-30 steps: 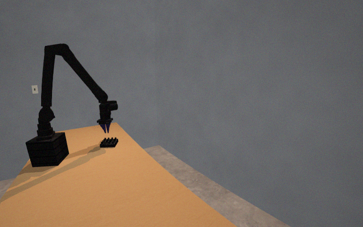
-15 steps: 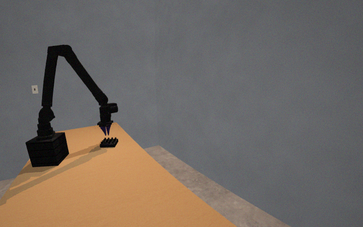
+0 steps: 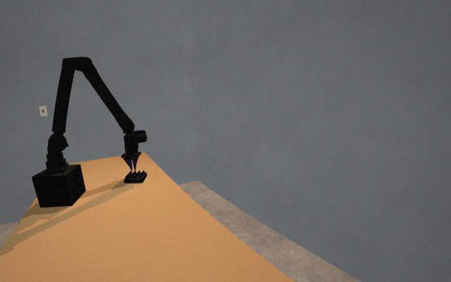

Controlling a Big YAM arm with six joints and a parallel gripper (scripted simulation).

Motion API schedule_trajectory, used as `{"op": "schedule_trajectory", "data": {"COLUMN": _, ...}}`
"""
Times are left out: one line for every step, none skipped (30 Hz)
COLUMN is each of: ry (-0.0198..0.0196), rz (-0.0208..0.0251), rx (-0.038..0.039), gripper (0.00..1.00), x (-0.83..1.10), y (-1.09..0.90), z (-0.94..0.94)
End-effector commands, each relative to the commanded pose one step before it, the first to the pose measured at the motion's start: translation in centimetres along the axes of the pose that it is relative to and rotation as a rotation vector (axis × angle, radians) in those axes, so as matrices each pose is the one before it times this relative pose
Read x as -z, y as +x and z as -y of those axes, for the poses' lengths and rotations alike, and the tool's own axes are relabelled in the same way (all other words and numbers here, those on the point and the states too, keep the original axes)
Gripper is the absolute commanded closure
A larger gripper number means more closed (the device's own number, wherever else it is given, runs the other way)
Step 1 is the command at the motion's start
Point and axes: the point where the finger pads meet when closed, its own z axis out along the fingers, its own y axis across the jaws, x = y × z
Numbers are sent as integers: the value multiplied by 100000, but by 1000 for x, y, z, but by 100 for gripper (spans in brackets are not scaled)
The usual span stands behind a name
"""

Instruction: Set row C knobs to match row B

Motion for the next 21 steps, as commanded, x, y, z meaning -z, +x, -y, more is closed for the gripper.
{"op": "schedule_trajectory", "data": {"ry": 11, "rz": 321, "rx": 316, "gripper": 82, "x": -705, "y": 125, "z": 351}}
{"op": "schedule_trajectory", "data": {"ry": 78, "rz": 55, "rx": -32, "gripper": 82, "x": -21, "y": -25, "z": 48}}
{"op": "schedule_trajectory", "data": {"ry": -28, "rz": -20, "rx": -7, "gripper": 82, "x": -40, "y": 13, "z": -16}}
{"op": "schedule_trajectory", "data": {"ry": -32, "rz": -22, "rx": 3, "gripper": 82, "x": -34, "y": 15, "z": -17}}
{"op": "schedule_trajectory", "data": {"ry": -25, "rz": -18, "rx": 3, "gripper": 82, "x": -27, "y": 10, "z": -15}}
{"op": "schedule_trajectory", "data": {"ry": -20, "rz": -14, "rx": 2, "gripper": 82, "x": -21, "y": 7, "z": -13}}
{"op": "schedule_trajectory", "data": {"ry": -20, "rz": -14, "rx": 5, "gripper": 82, "x": -15, "y": 5, "z": -11}}
{"op": "schedule_trajectory", "data": {"ry": -138, "rz": -98, "rx": 3, "gripper": 82, "x": -10, "y": 26, "z": -38}}
{"op": "schedule_trajectory", "data": {"ry": -24, "rz": -17, "rx": -1, "gripper": 82, "x": -6, "y": 6, "z": -8}}
{"op": "schedule_trajectory", "data": {"ry": 14, "rz": 10, "rx": -2, "gripper": 82, "x": -3, "y": -1, "z": 2}}
{"op": "schedule_trajectory", "data": {"ry": 0, "rz": 0, "rx": 0, "gripper": 82, "x": 0, "y": 0, "z": 0}}
{"op": "schedule_trajectory", "data": {"ry": 0, "rz": 0, "rx": 0, "gripper": 82, "x": 0, "y": 0, "z": 0}}
{"op": "schedule_trajectory", "data": {"ry": 6, "rz": 4, "rx": -7, "gripper": 82, "x": -1, "y": 0, "z": 1}}
{"op": "schedule_trajectory", "data": {"ry": 1, "rz": 0, "rx": 0, "gripper": 82, "x": 0, "y": 0, "z": 0}}
{"op": "schedule_trajectory", "data": {"ry": 0, "rz": 0, "rx": 0, "gripper": 82, "x": 0, "y": 0, "z": 0}}
{"op": "schedule_trajectory", "data": {"ry": 0, "rz": 0, "rx": 0, "gripper": 82, "x": 0, "y": 0, "z": 0}}
{"op": "schedule_trajectory", "data": {"ry": 0, "rz": 0, "rx": 0, "gripper": 82, "x": 0, "y": 0, "z": 0}}
{"op": "schedule_trajectory", "data": {"ry": 0, "rz": 0, "rx": 0, "gripper": 82, "x": 0, "y": 0, "z": 0}}
{"op": "schedule_trajectory", "data": {"ry": 0, "rz": 0, "rx": 0, "gripper": 82, "x": 0, "y": 0, "z": 0}}
{"op": "schedule_trajectory", "data": {"ry": 0, "rz": 0, "rx": 0, "gripper": 82, "x": 0, "y": 0, "z": 0}}
{"op": "schedule_trajectory", "data": {"ry": 0, "rz": 0, "rx": 0, "gripper": 82, "x": 0, "y": 0, "z": 0}}
